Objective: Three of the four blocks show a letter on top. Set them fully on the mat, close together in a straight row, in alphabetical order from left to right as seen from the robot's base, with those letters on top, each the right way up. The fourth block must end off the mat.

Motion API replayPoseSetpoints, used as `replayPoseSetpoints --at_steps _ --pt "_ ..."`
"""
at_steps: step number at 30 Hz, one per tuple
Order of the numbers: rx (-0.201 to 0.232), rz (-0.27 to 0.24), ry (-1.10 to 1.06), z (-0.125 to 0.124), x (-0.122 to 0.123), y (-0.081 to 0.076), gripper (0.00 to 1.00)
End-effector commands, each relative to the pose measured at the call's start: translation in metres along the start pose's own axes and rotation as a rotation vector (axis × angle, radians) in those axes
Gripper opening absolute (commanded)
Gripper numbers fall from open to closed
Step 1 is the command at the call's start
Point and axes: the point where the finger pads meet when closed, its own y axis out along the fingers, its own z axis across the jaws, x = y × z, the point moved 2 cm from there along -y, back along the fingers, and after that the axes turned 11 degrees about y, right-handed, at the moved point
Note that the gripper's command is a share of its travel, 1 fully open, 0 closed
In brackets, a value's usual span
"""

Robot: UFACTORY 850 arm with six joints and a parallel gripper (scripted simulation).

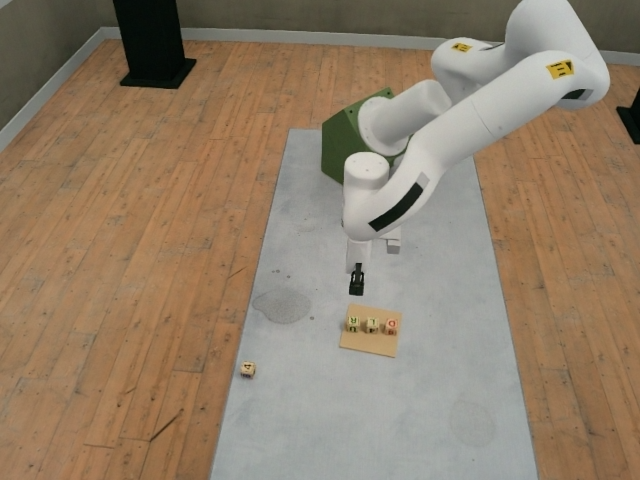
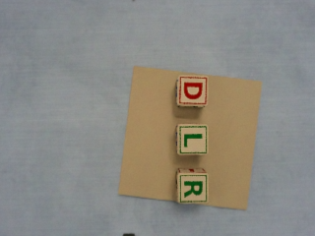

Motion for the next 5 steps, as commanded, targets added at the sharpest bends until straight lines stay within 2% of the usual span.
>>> replayPoseSetpoints --at_steps 1,5 --pt "0.001 0.0 -0.001 0.0007 0.0 -0.0007 1.0" --pt "0.001 0.0 -0.001 0.0007 0.0 -0.0007 1.0"
